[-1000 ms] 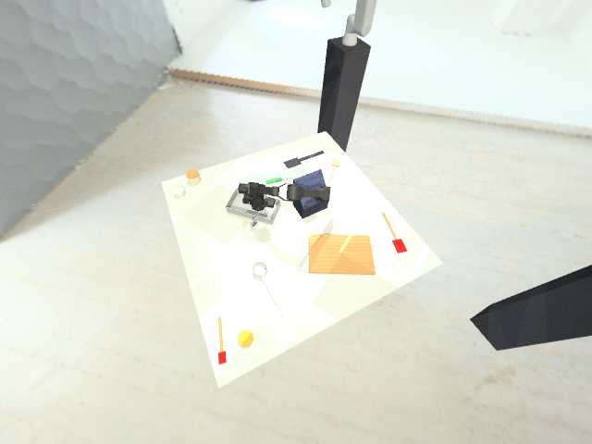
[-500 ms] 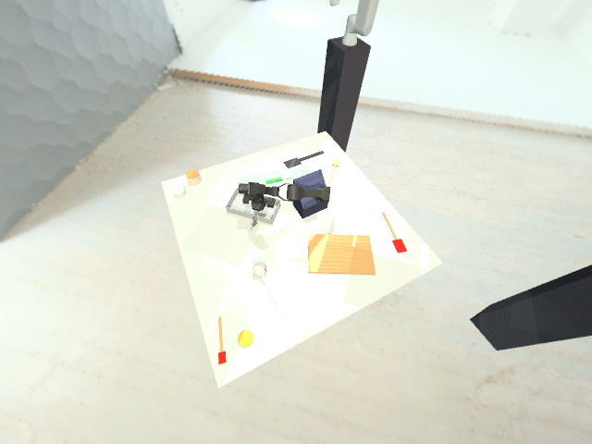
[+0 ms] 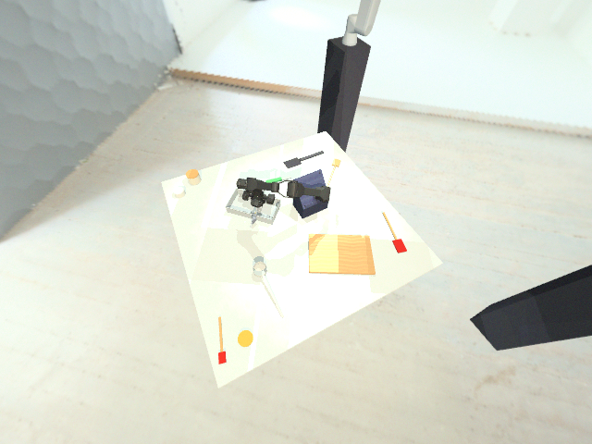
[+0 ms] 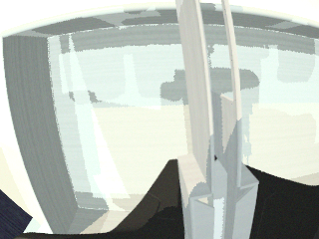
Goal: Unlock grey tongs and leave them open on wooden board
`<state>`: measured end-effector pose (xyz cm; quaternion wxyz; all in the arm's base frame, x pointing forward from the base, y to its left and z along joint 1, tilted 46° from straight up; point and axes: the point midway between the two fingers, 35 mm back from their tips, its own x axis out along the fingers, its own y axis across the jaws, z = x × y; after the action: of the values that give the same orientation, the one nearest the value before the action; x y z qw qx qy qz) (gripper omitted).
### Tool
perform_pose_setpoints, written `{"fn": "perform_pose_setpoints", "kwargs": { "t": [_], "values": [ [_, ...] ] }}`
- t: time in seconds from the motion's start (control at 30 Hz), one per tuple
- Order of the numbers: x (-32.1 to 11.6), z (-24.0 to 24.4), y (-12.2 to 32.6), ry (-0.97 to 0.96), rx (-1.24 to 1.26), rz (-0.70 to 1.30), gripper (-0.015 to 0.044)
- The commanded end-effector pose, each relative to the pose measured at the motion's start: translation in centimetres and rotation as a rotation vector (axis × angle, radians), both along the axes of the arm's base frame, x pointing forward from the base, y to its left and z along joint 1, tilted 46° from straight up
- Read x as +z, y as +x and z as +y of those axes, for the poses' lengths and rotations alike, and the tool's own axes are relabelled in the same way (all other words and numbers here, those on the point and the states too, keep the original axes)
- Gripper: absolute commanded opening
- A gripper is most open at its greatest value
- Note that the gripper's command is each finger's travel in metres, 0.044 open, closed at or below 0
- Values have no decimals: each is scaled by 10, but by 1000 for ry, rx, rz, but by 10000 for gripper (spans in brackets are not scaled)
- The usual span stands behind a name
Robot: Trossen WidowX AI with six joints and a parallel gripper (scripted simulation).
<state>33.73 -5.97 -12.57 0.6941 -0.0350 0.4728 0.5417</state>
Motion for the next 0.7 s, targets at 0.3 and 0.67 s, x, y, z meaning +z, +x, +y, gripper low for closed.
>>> {"fn": "perform_pose_setpoints", "kwargs": {
  "t": [0.3, 0.67],
  "values": [
    [69, -71, 2, -14, -21, -33, -150],
    [84, -54, 9, -17, 4, -52, -150]
  ]
}}
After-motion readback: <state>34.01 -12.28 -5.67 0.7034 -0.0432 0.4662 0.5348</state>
